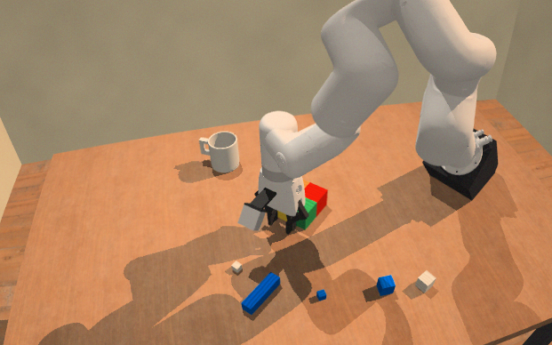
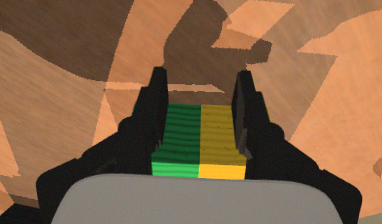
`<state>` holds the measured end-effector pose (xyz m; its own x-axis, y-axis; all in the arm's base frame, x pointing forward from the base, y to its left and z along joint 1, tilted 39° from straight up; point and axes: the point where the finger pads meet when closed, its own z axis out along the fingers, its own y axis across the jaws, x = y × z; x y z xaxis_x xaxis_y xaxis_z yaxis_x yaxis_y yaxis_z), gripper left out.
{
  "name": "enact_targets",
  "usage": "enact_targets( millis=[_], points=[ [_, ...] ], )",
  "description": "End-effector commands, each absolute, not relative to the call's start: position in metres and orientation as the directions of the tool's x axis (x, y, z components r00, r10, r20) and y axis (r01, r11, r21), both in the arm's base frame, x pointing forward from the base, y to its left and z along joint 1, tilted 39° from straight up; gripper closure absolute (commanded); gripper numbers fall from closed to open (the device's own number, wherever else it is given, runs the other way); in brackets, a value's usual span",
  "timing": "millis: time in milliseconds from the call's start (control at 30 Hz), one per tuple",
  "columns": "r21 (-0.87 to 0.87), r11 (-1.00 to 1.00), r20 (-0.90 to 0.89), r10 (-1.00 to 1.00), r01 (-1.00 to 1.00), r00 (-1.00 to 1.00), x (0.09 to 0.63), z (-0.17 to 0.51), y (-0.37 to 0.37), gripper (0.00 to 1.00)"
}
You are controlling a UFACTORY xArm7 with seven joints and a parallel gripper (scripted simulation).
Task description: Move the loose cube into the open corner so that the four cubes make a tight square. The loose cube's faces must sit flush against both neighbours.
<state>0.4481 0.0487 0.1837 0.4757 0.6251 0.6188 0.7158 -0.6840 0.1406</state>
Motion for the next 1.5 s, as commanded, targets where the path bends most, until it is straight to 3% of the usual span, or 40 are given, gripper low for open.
enact_targets(
  millis=[0,1467],
  points=[
    [0.142,-0.685,0.62,0.624,0.714,0.476,0.4484,0.1842,0.0473,0.52],
    [0.142,-0.685,0.62,0.624,0.714,0.476,0.4457,0.1799,0.0421,0.52]
  ],
)
